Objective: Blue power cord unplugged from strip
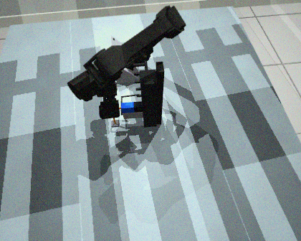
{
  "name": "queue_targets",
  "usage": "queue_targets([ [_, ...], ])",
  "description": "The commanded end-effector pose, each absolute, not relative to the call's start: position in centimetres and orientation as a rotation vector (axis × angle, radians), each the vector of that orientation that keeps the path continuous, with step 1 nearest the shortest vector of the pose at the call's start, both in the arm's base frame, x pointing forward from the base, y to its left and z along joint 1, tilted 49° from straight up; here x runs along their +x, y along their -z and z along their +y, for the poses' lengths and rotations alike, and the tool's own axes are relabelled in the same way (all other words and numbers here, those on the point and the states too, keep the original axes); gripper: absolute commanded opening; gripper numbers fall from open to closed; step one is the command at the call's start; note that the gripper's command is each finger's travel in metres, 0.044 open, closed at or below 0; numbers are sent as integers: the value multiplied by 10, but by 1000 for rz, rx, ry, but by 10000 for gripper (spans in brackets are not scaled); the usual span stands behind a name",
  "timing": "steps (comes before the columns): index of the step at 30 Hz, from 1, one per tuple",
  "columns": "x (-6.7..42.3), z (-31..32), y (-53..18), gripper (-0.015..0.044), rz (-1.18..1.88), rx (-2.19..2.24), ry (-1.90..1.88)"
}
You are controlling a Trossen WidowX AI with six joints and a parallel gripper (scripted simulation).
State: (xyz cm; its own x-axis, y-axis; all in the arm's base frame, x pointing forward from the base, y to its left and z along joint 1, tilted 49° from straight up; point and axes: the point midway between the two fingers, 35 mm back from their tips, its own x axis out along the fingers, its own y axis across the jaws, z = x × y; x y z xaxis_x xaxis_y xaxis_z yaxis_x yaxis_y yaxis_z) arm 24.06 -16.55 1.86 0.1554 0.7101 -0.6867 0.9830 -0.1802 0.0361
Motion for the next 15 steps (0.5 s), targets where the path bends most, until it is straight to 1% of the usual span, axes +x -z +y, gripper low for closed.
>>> queue_targets([
  [1,241,-162,-21,160,1611,2020,769],
  [15,243,-155,-30,160,1611,2021,769],
])
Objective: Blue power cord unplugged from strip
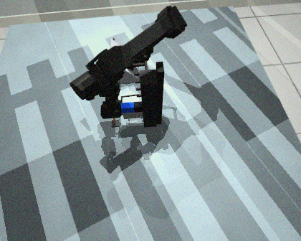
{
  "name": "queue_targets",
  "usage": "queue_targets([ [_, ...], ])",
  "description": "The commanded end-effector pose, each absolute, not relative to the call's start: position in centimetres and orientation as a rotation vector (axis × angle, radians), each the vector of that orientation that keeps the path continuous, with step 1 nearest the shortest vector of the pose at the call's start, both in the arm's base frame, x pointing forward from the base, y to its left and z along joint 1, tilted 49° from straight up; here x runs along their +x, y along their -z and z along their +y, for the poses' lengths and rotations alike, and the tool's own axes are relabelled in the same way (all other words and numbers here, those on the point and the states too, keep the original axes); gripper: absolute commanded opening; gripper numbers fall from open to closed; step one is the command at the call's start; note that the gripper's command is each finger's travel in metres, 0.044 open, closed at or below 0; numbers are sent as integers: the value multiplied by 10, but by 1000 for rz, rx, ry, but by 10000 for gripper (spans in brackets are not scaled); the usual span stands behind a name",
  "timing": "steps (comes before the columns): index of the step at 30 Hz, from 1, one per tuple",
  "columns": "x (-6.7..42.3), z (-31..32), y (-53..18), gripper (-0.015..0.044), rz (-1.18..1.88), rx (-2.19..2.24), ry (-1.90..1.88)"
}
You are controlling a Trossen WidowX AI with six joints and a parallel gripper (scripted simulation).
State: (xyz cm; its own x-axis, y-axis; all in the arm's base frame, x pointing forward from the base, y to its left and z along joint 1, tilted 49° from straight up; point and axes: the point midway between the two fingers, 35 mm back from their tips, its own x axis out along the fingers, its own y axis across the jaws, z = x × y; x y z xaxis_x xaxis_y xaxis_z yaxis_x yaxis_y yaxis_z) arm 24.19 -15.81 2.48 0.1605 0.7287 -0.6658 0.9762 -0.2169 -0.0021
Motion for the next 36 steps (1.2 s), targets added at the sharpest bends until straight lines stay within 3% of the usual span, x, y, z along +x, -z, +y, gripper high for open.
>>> queue_targets([
  [1,243,-154,-31,160,1611,2021,769],
  [31,249,-127,-43,160,1613,2023,767],
  [36,248,-129,-44,48,1617,2014,767],
])
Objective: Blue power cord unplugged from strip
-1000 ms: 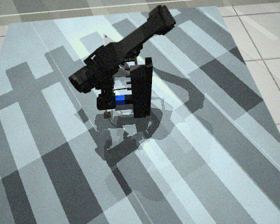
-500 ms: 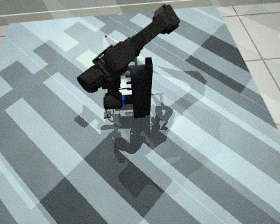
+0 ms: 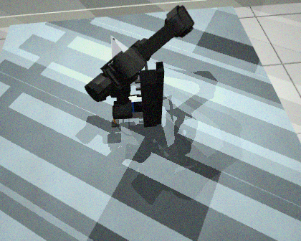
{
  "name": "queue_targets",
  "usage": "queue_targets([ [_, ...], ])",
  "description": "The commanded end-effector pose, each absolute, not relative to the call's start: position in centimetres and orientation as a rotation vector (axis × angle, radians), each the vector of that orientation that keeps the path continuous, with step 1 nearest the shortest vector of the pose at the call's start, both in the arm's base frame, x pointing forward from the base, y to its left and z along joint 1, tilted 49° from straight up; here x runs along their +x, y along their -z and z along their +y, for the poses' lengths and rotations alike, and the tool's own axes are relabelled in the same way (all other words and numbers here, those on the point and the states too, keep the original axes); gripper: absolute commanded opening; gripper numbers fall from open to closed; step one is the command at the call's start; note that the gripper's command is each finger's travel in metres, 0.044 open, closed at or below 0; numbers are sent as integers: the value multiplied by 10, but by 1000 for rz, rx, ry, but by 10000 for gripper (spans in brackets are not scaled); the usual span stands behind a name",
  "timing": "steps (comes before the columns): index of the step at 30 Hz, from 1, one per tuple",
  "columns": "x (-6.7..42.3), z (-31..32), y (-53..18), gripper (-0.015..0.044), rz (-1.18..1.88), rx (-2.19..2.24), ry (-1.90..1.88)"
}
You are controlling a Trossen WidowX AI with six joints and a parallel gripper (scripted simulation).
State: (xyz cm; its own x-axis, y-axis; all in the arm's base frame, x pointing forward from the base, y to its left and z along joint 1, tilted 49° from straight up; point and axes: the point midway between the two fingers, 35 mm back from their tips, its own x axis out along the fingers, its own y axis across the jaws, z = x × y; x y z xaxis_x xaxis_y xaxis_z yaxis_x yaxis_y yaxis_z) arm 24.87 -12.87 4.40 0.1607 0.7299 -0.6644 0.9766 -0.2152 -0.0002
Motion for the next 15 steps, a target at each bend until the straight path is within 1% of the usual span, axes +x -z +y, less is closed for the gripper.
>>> queue_targets([
  [1,248,-129,-44,42,1617,2014,767],
  [7,248,-129,-44,2,1617,2014,767],
  [15,248,-135,-38,0,1616,2014,768],
])
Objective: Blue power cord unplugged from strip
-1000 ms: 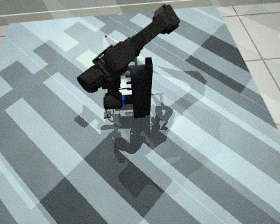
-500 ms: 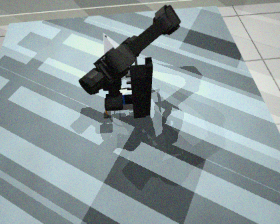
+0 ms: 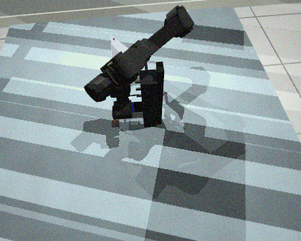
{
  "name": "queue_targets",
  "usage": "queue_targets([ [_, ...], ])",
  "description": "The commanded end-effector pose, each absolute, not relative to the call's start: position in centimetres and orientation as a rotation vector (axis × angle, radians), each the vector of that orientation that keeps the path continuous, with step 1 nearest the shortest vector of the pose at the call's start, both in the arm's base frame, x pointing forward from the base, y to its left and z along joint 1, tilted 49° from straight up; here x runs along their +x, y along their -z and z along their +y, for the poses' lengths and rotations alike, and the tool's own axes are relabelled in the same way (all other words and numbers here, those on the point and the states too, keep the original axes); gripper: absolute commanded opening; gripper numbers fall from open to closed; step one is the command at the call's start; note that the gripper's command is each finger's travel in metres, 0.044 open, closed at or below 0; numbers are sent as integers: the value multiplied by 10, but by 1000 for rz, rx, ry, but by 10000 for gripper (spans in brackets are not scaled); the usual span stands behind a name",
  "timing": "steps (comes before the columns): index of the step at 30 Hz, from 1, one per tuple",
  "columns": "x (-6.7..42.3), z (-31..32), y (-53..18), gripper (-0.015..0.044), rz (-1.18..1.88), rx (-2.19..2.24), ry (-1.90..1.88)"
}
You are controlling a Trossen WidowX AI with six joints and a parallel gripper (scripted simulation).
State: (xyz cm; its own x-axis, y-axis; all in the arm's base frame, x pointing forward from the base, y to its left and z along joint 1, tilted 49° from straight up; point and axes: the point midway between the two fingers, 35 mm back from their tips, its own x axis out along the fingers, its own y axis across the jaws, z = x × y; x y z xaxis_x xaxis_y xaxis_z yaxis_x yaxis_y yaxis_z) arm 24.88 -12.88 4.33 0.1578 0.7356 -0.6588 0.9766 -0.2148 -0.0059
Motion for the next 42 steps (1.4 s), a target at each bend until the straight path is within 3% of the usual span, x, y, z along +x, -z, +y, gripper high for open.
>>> queue_targets([
  [1,248,-136,-37,0,1616,2014,768],
  [23,242,-162,-13,0,1611,2016,771],
  [39,243,-165,-9,420,1610,2020,770],
  [42,238,-186,7,440,1608,2018,772],
])
